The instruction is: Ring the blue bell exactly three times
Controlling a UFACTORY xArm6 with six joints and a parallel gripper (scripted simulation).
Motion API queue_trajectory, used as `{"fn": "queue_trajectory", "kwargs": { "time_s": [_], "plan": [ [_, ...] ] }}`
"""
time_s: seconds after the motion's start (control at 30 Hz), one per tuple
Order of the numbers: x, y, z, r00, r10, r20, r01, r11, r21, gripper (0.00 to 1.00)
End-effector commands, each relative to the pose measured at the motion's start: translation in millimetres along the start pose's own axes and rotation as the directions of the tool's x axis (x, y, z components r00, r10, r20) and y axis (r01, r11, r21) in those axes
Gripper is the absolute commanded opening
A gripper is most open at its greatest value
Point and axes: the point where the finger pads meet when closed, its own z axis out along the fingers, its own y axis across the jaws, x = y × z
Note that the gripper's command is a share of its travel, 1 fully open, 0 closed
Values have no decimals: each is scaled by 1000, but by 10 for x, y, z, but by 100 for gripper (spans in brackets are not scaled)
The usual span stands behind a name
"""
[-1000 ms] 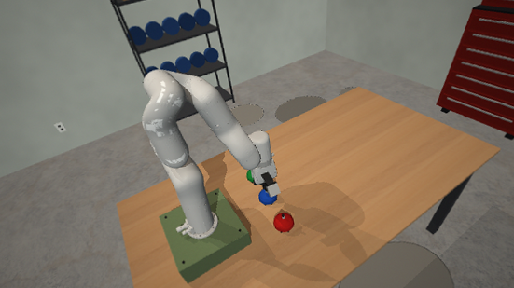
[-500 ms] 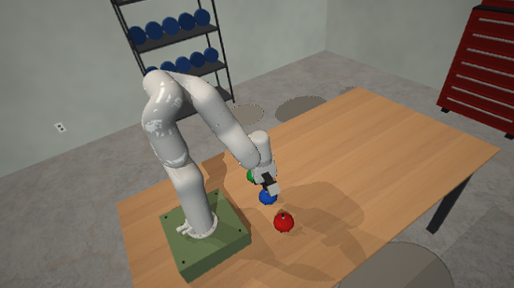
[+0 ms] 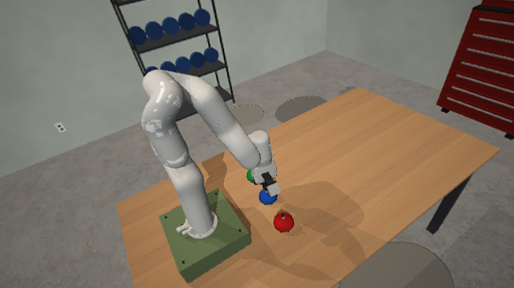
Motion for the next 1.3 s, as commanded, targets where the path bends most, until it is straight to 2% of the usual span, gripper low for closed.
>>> {"fn": "queue_trajectory", "kwargs": {
  "time_s": [0.0,1.27],
  "plan": [
    [-2,-13,-11,1000,0,1,0,1000,3,0],
    [-3,-14,-72,1000,0,1,0,1000,3,0]
  ]
}}
